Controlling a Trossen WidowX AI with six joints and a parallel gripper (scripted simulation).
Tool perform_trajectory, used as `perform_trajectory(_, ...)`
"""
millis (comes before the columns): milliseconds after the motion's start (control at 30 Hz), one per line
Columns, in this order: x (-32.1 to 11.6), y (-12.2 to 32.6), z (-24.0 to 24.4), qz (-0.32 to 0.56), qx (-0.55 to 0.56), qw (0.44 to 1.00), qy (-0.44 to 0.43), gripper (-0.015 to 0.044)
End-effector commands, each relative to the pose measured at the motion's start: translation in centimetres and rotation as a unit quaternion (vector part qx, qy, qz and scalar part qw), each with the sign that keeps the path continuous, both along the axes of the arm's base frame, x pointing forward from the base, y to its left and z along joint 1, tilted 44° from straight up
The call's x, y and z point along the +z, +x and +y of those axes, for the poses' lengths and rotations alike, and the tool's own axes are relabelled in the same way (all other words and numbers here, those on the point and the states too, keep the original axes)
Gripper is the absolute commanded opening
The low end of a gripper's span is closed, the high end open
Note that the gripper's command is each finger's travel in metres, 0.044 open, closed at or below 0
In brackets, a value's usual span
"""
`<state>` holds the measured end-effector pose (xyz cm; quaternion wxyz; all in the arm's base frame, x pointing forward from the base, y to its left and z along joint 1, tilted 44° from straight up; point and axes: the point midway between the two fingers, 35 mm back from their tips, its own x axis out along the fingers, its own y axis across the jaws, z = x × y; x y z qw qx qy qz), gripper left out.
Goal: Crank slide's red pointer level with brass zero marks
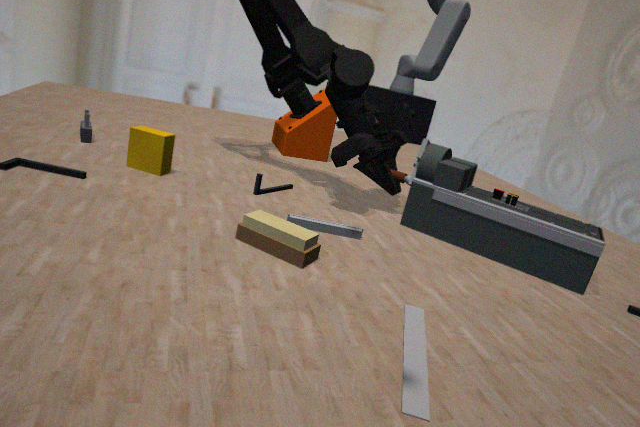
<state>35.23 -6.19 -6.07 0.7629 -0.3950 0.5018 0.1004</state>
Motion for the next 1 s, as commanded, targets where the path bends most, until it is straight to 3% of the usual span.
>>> perform_trajectory(0, 0.72, 0.50, -0.32, -0.010, -0.003, 1.000, -0.005, 0.0000)
perform_trajectory(967, 0.99, 0.61, -0.34, -0.010, -0.003, 1.000, -0.005, 0.0000)
